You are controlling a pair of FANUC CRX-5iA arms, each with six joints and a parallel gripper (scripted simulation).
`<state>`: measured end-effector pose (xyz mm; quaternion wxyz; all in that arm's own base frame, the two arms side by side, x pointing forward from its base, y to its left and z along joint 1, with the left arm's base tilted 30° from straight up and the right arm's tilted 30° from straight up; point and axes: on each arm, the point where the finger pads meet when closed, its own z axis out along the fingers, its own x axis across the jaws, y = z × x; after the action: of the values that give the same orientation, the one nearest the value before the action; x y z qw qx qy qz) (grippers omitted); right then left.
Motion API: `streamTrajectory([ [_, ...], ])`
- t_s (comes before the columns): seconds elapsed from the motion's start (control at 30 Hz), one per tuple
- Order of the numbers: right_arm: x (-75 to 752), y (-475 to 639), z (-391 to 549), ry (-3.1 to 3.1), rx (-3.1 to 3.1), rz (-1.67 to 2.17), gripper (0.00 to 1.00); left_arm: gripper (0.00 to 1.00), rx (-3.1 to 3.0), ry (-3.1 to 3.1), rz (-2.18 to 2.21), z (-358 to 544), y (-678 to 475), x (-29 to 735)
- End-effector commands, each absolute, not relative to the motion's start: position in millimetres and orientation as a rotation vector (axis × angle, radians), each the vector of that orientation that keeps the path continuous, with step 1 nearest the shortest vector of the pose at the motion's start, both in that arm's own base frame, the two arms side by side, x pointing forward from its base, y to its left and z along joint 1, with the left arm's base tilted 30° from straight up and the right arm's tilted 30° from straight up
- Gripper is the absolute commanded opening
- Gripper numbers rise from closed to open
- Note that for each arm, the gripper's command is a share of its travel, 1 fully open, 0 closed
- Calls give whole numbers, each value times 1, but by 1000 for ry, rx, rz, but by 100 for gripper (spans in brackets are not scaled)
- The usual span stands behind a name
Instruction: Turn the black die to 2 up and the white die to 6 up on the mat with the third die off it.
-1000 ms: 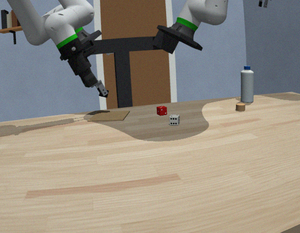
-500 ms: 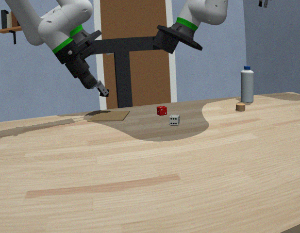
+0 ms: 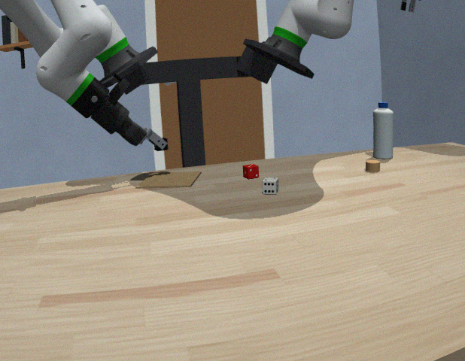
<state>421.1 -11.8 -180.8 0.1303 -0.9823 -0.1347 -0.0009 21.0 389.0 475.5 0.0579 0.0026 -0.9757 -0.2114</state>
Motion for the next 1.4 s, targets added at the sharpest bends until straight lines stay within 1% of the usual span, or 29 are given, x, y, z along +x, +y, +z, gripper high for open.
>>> streamTrajectory([
  [0.0,421,-12,-181,-393,-2848,-1,57,100,8,-2957,-643,476,389,21],
  [0.67,422,-14,-184,-393,-2848,-1,57,100,8,-2957,-643,476,389,21],
  [1.37,426,-26,-207,-393,-2848,-1,57,100,8,-2957,-643,476,389,21],
])
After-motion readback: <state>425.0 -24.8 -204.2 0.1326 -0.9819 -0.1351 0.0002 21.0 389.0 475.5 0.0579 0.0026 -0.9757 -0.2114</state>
